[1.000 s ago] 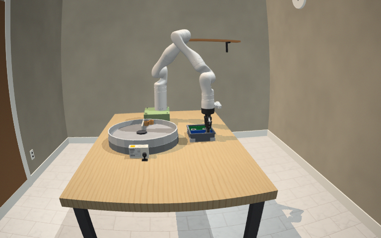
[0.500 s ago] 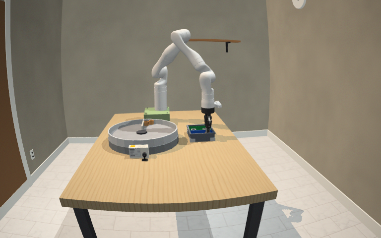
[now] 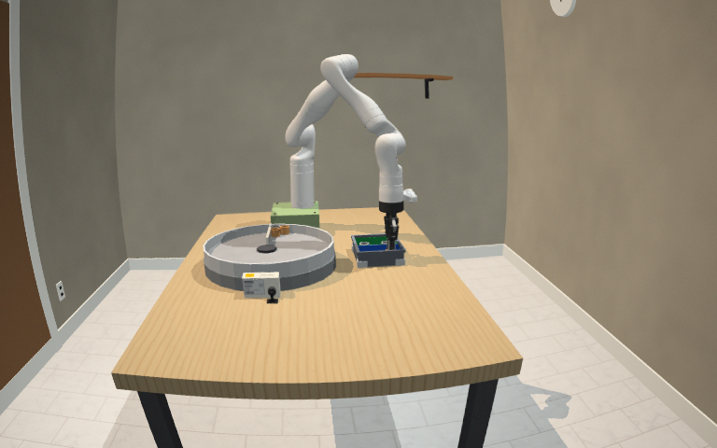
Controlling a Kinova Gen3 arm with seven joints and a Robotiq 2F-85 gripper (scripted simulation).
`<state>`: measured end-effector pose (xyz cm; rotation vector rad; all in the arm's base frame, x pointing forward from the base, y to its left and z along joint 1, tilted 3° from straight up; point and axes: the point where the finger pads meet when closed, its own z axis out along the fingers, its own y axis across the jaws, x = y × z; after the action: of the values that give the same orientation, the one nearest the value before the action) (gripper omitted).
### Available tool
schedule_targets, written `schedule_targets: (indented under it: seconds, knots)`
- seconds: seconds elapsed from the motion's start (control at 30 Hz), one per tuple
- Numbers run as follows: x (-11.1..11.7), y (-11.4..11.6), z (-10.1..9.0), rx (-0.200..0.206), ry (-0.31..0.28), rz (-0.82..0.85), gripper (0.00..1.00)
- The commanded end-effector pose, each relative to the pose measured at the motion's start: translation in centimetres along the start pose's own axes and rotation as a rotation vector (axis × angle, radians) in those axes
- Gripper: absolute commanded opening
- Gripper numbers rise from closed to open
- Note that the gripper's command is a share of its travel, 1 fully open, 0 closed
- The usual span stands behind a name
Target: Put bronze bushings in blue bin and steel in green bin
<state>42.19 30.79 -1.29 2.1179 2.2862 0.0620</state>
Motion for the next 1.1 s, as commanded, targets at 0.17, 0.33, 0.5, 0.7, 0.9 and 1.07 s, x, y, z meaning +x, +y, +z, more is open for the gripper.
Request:
schedule_targets:
  seconds: [0.17, 0.33, 0.5, 0.7, 0.9, 1.07]
  knots:
    - [0.0, 0.1, -0.3, -0.002, 0.001, 0.000, 0.16]
    - [0.0, 0.1, -0.5, -0.002, 0.001, 0.000, 0.16]
    - [0.0, 0.1, -0.7, -0.002, 0.001, 0.000, 0.16]
    - [0.0, 0.1, -0.7, -0.002, 0.001, 0.000, 0.16]
    - [0.0, 0.0, -5.6, -0.002, 0.001, 0.000, 0.16]
    - [0.0, 0.0, -7.6, -0.002, 0.001, 0.000, 0.16]
